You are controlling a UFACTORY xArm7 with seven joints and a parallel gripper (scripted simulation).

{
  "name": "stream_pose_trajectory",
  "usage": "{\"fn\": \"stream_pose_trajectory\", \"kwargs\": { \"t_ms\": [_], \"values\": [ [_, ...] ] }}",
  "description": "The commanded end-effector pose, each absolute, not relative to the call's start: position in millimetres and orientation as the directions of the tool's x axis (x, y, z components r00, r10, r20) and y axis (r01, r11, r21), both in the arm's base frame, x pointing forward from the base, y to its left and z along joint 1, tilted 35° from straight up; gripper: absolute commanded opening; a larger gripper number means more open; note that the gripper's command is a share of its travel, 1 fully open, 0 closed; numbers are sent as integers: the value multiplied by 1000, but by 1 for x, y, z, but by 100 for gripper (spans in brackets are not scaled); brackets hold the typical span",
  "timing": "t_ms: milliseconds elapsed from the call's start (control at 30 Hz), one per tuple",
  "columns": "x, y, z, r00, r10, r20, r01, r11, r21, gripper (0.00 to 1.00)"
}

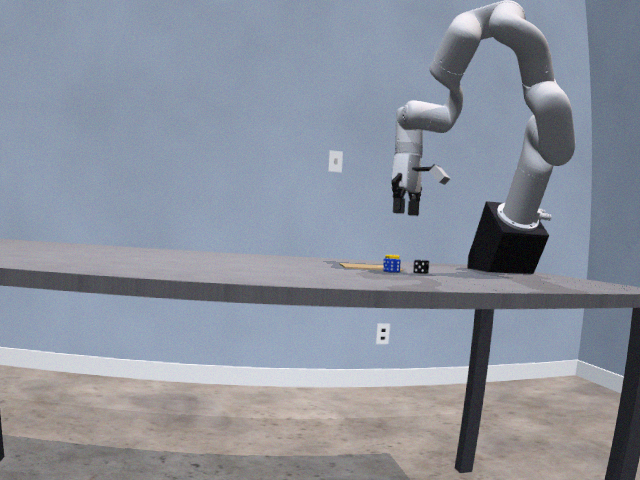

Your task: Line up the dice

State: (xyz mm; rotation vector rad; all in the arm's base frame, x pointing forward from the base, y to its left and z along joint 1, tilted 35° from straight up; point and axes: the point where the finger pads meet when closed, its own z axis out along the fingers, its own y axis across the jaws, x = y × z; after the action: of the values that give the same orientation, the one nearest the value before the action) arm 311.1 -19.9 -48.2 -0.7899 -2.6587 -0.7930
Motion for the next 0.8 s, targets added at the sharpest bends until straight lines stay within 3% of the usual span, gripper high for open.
{"fn": "stream_pose_trajectory", "kwargs": {
  "t_ms": [0, 333, 767],
  "values": [
    [311, -10, -65, -820, 428, 381, 567, 703, 429, 100],
    [308, 27, -119, -820, 428, 381, 567, 703, 429, 100],
    [308, 31, -124, -820, 428, 381, 567, 703, 429, 100]
  ]
}}
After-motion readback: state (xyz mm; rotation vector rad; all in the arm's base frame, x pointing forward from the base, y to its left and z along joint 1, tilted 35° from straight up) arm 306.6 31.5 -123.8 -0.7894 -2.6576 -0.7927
